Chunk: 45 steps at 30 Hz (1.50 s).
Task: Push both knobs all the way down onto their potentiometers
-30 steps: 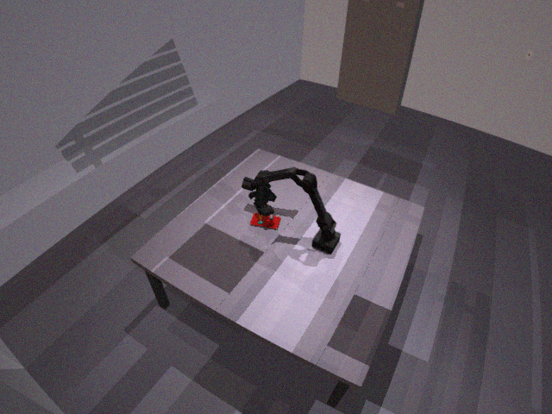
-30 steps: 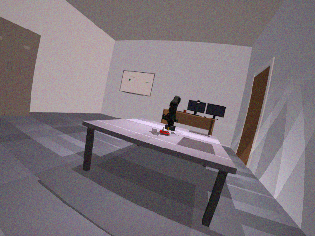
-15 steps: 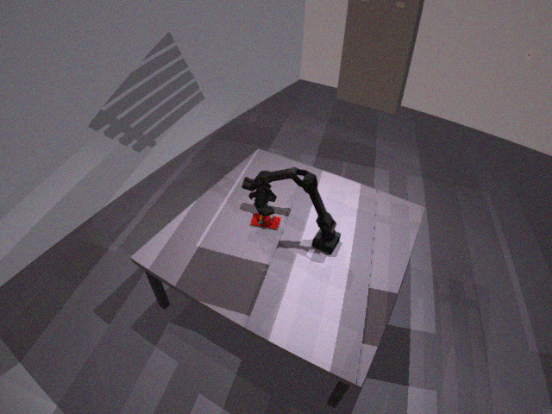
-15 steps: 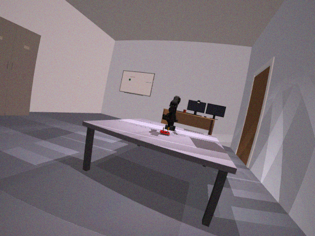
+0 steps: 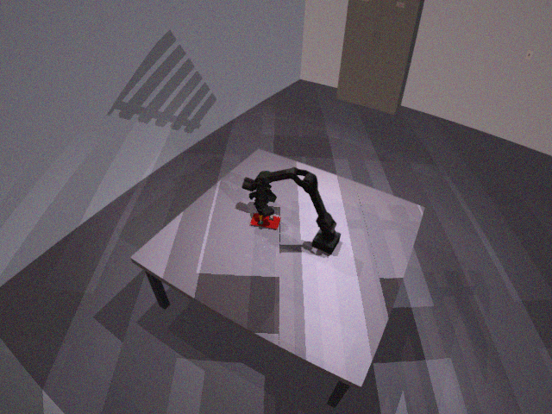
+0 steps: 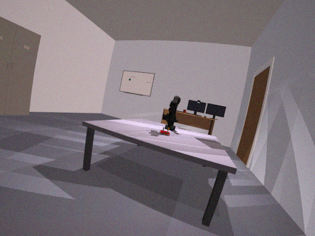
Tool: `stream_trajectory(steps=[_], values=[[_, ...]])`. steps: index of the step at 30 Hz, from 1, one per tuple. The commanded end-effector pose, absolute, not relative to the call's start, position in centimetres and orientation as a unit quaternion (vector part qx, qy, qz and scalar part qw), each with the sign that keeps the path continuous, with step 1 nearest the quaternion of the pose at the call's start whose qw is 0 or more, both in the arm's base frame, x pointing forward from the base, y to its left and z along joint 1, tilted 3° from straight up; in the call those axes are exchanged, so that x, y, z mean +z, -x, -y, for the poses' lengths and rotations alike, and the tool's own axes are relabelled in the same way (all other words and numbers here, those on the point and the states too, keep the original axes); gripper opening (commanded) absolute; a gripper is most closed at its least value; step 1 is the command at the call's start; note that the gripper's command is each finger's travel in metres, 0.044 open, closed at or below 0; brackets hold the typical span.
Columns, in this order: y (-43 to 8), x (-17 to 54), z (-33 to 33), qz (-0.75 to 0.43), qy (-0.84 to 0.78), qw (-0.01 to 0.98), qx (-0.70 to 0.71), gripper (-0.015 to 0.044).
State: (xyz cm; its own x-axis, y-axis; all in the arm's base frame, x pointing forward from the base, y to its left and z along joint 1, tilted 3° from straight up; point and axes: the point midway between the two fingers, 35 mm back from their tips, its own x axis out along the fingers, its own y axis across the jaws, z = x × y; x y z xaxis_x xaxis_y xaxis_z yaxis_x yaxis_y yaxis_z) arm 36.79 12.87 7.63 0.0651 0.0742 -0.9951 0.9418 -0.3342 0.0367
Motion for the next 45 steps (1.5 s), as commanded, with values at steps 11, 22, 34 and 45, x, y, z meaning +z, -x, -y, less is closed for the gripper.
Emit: stream_trajectory(steps=[11, 22, 34, 45], values=[[-37.15, 5.32, -13.08, -0.416, -0.606, 0.397, -0.550, 0.0000], [-37.17, 5.05, -13.10, -0.416, -0.606, 0.397, -0.550, 0.0000], [-37.18, 4.80, -13.11, -0.416, -0.606, 0.397, -0.550, 0.0000], [-37.18, 4.72, -13.12, -0.416, -0.606, 0.397, -0.550, 0.0000]])
